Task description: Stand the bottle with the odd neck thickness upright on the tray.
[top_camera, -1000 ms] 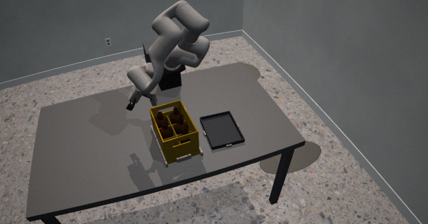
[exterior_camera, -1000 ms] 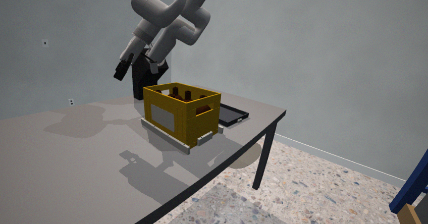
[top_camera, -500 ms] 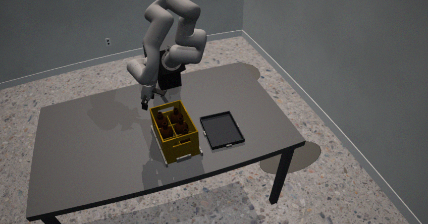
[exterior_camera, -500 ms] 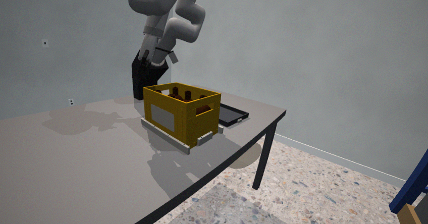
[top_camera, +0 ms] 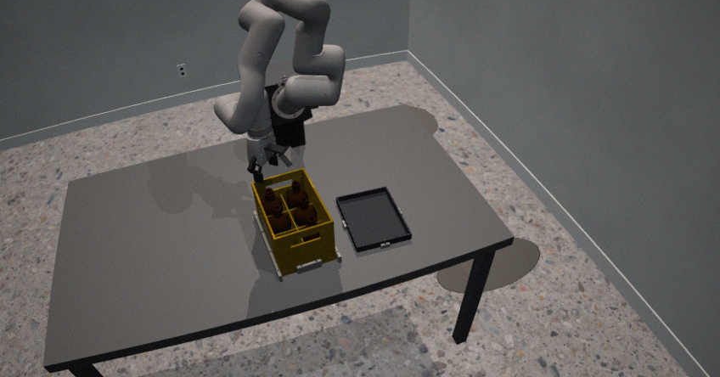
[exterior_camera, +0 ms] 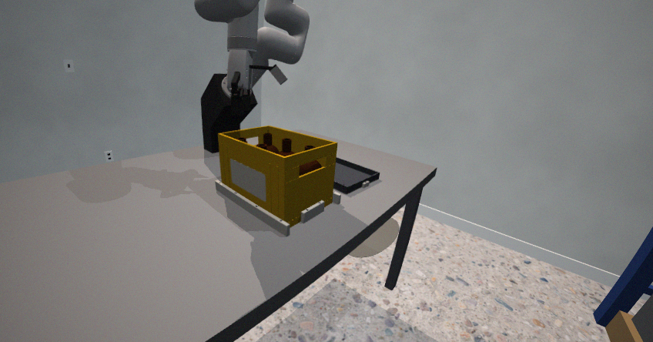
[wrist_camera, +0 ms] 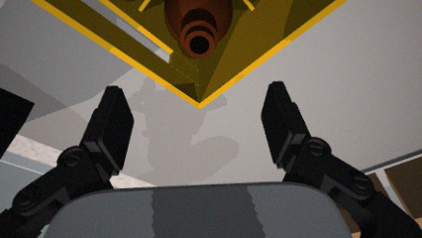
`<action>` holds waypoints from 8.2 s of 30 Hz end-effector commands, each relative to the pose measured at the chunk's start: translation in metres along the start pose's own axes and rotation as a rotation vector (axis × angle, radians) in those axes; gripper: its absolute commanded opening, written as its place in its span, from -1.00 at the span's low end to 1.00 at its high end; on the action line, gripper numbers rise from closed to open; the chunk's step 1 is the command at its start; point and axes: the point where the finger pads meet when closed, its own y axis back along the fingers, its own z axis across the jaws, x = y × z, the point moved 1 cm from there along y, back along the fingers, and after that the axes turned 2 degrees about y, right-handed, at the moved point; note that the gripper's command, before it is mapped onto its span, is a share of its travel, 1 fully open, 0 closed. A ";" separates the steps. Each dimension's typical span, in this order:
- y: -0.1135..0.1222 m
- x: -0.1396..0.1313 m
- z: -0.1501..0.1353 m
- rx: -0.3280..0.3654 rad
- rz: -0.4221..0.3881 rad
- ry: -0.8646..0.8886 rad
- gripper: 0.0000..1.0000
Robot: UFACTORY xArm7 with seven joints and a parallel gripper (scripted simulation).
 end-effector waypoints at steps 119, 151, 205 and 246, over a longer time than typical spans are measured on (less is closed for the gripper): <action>-0.021 0.060 0.065 -0.002 0.002 -0.002 0.30; -0.043 0.060 0.066 -0.002 0.002 -0.002 0.30; -0.044 0.060 0.066 -0.002 0.002 -0.002 0.30; -0.080 0.060 0.067 -0.002 0.002 -0.002 0.30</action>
